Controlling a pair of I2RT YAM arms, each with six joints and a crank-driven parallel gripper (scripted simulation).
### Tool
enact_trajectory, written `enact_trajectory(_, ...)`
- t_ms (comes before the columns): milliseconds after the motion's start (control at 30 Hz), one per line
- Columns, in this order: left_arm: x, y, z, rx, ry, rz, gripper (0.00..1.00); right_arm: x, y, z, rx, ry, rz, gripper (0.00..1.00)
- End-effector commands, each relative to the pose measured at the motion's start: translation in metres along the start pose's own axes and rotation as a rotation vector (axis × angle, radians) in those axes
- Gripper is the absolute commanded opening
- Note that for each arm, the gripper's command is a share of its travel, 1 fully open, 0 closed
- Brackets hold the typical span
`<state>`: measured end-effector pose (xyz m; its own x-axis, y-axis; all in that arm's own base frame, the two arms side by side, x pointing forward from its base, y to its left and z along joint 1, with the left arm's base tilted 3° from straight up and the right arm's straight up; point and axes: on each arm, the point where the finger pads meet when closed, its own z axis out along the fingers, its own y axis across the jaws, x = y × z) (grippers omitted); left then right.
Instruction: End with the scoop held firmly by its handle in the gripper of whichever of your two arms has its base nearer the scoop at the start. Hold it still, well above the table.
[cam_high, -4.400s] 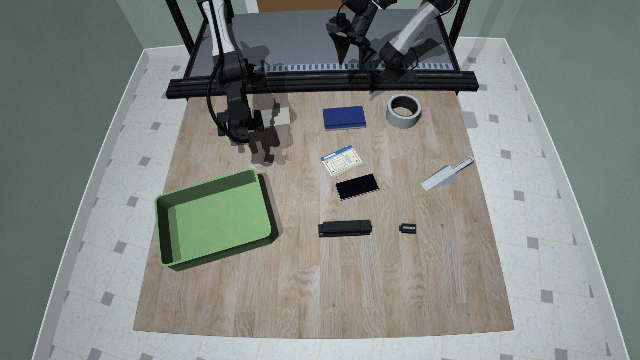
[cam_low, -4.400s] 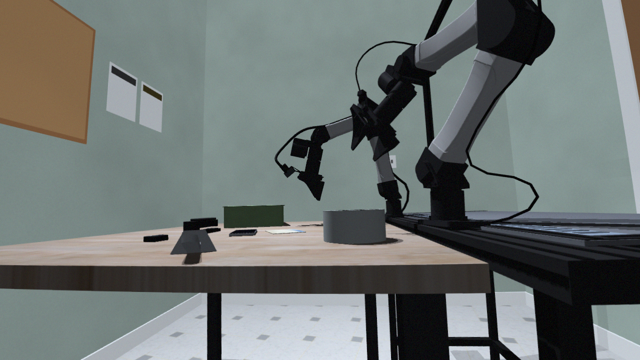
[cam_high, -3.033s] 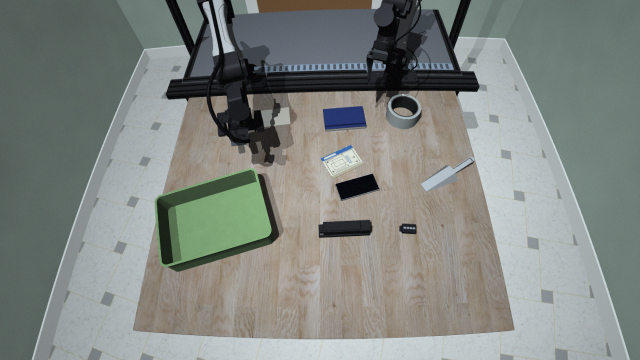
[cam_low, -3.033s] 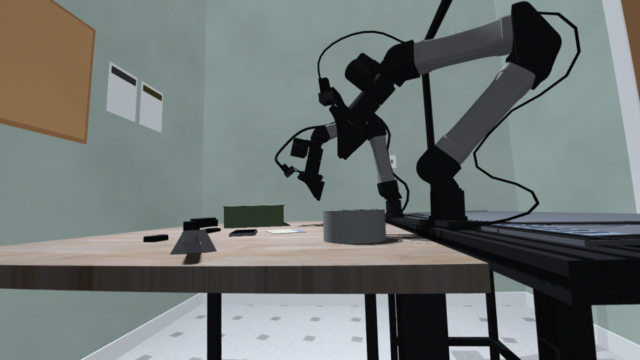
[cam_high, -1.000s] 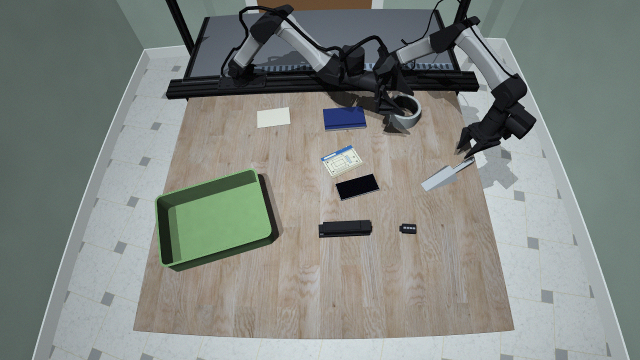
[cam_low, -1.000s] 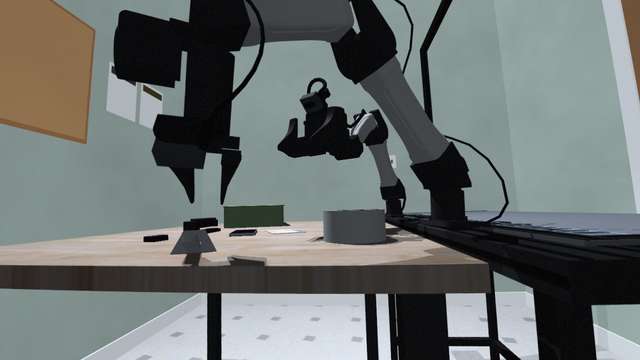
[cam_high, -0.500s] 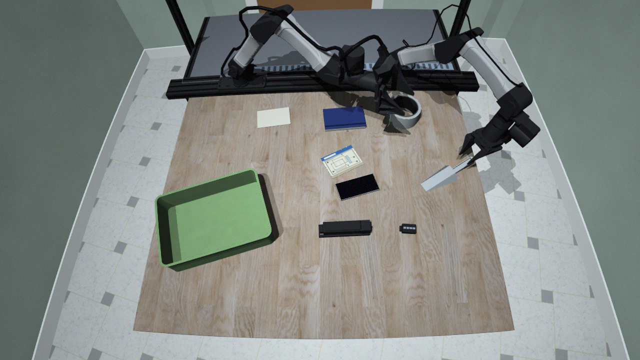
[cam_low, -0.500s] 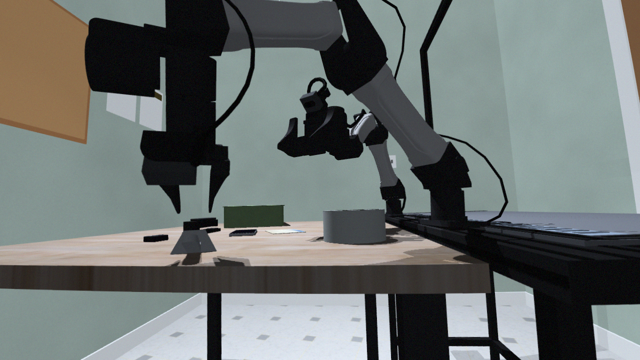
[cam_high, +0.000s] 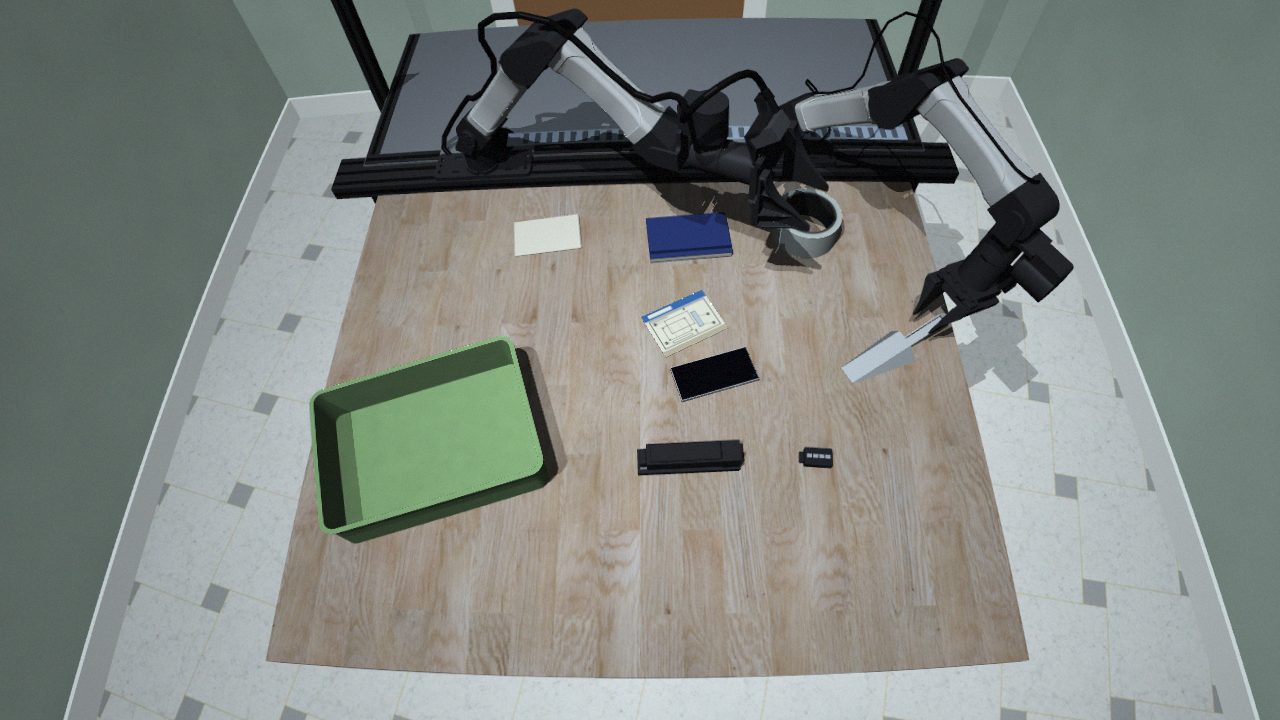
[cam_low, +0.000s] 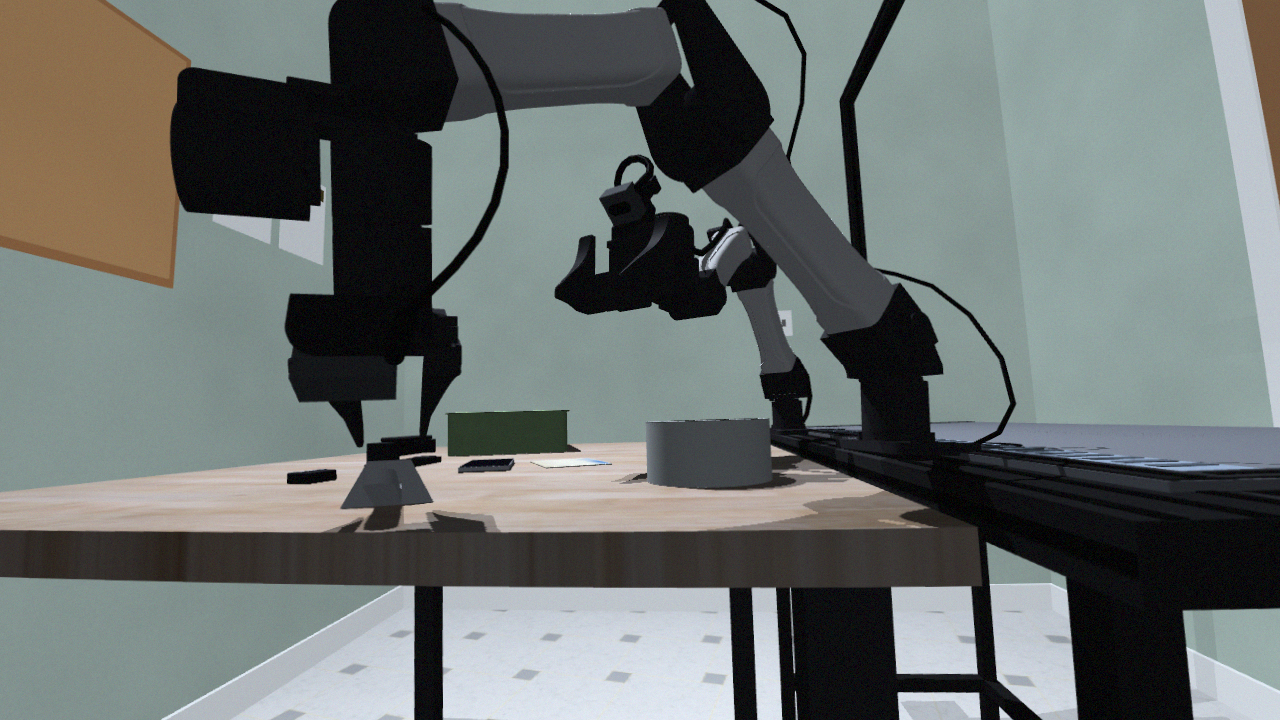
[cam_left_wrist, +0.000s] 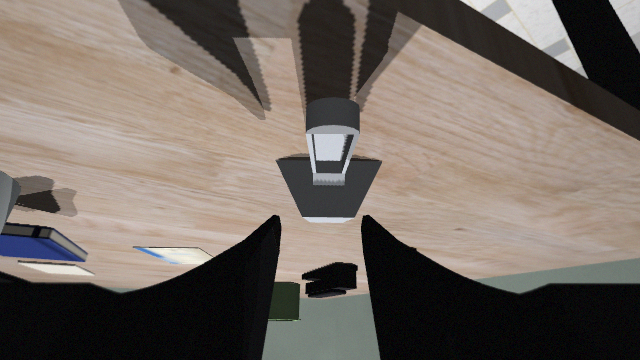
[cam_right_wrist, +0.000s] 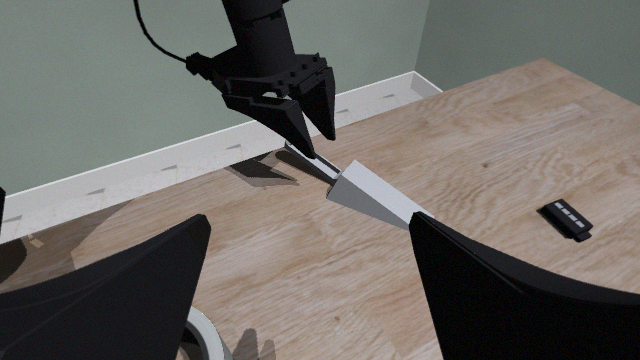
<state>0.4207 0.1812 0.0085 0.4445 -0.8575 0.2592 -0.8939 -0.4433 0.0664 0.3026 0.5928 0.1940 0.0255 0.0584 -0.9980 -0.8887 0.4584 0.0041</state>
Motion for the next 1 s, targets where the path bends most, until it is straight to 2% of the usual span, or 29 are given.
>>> enact_trajectory(0, 0.002, -0.005, 0.02, -0.005, 0.01, -0.005, 0.45, -0.015, -0.001, 0.002, 0.0, -0.034, -0.004, 1.0)
enact_trajectory(667, 0.003, -0.005, 0.043, -0.006, 0.01, -0.005, 0.43, -0.015, -0.001, 0.002, 0.0, -0.034, -0.004, 1.0)
enact_trajectory(967, 0.003, -0.005, 0.057, -0.006, 0.01, -0.005, 0.3, -0.015, -0.001, 0.002, 0.0, -0.034, -0.004, 1.0)
